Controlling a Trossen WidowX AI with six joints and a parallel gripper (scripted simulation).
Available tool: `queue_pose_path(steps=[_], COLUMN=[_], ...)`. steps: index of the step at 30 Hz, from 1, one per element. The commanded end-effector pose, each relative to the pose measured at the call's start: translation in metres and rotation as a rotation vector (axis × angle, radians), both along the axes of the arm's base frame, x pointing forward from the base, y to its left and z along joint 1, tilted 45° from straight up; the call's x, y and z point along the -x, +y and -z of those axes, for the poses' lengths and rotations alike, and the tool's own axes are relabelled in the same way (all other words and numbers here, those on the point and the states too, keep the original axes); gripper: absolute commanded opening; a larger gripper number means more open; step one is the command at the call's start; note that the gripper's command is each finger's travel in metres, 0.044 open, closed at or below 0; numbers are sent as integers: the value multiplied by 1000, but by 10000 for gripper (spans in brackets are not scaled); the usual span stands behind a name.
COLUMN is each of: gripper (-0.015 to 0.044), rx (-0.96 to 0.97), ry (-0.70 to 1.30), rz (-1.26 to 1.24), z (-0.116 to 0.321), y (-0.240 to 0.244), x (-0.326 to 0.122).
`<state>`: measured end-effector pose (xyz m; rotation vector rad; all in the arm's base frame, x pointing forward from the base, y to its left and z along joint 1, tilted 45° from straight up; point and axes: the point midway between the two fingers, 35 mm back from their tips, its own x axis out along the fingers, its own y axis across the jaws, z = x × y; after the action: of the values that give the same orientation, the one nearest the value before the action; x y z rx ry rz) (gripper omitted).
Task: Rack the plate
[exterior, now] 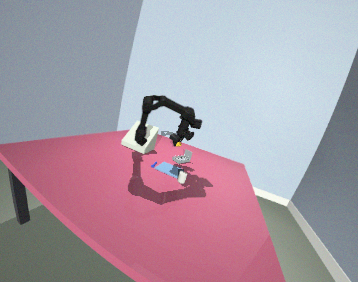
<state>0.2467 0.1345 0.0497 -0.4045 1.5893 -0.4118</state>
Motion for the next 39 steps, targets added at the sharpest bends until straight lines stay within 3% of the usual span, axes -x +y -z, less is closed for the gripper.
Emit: queue_pose_path(steps=[1, 20, 39], gripper=[0, 0, 0], rx=[-83, -454, -771], ry=[74, 222, 139], rz=[-49, -329, -724], z=[11, 48, 68], y=[-5, -22, -36], x=[2, -2, -10])
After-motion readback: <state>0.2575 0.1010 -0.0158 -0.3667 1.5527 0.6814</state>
